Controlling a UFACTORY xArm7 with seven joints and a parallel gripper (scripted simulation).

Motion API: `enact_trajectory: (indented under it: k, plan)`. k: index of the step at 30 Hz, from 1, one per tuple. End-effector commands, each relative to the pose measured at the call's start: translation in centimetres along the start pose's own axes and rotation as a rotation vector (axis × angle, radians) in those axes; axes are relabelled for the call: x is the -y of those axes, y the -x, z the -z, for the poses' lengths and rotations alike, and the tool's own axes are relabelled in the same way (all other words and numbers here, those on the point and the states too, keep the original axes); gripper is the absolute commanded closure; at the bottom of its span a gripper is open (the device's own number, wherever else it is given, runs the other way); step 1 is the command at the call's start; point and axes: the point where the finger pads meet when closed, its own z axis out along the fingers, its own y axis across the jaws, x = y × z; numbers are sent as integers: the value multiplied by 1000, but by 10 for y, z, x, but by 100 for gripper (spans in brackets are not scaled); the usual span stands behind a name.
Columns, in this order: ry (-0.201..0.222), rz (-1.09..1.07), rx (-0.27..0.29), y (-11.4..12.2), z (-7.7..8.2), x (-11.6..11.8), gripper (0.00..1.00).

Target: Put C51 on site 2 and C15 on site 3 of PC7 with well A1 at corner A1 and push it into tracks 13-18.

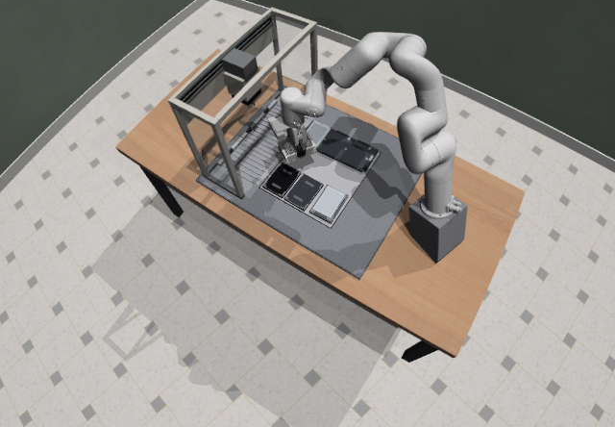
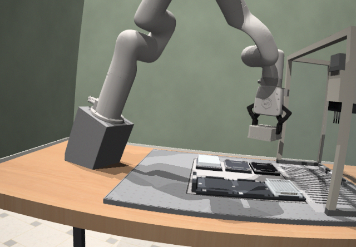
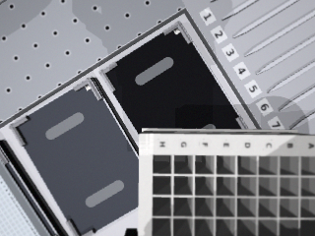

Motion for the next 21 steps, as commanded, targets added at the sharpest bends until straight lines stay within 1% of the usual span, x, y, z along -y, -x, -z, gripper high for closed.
enact_trajectory:
  k: [1, 3, 5, 20, 21]
  plan:
    - [9, -161, -11, 22, 2, -6, 100]
    - [9, -228, -11, 32, 2, -8, 100]
    - [9, -228, -11, 32, 2, -8, 100]
    - [6, -728, -12, 106, 1, -25, 100]
    - [6, -728, -12, 106, 1, -25, 100]
